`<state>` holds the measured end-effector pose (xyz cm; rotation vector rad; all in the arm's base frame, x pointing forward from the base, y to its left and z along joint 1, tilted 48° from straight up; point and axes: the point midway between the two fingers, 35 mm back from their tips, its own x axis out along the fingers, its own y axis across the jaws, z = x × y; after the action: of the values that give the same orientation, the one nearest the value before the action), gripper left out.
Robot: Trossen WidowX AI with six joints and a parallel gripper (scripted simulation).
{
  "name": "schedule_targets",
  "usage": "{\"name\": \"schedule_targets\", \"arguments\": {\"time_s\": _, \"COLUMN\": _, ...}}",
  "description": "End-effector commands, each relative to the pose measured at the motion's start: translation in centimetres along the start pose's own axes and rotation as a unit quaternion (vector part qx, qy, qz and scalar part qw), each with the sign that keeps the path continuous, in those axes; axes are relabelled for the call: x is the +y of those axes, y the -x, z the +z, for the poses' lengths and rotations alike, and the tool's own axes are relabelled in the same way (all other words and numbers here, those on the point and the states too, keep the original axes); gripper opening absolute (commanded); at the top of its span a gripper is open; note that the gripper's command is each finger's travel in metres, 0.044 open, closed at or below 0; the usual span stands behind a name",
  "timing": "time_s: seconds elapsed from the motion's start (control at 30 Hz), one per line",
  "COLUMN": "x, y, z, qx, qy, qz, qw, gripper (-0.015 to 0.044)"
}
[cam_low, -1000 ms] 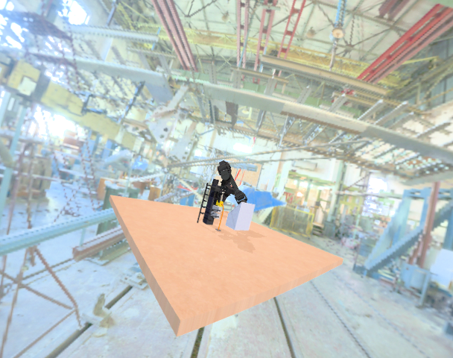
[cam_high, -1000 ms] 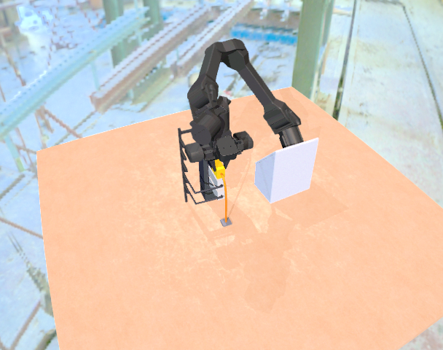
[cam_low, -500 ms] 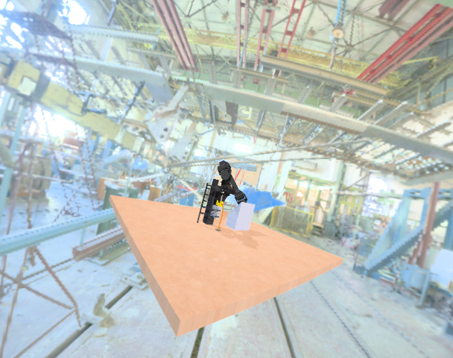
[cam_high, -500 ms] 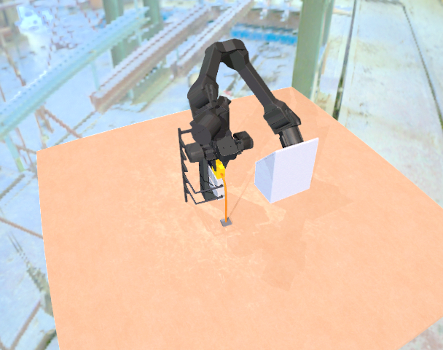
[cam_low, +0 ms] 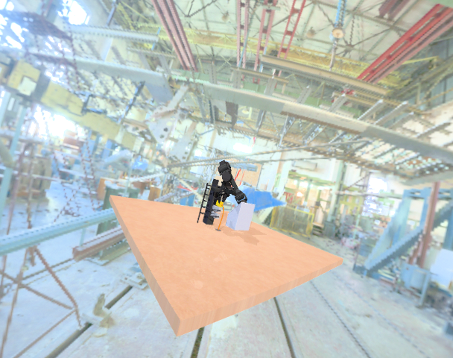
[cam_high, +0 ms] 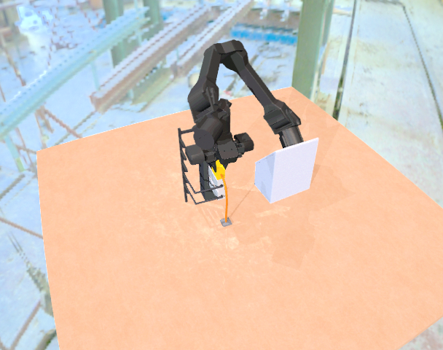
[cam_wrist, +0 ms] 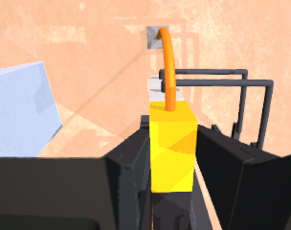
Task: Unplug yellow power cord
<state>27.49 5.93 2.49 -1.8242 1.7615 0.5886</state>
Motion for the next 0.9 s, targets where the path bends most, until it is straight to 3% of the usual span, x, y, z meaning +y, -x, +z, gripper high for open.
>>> {"name": "schedule_targets", "arguments": {"time_s": 0.0, "x": -0.2, "y": 0.7, "z": 2.6, "qx": -0.026, "qy": -0.002, "qz": -0.003, "qw": 1.0, "gripper": 0.0}}
{"name": "schedule_targets", "arguments": {"time_s": 0.37, "x": -0.1, "y": 1.1, "z": 4.3, "qx": -0.027, "qy": -0.001, "qz": -0.004, "qw": 1.0, "gripper": 0.0}}
{"name": "schedule_targets", "arguments": {"time_s": 0.87, "x": -0.2, "y": 0.9, "z": 4.1, "qx": -0.026, "qy": 0.0, "qz": -0.005, "qw": 1.0, "gripper": 0.0394}}
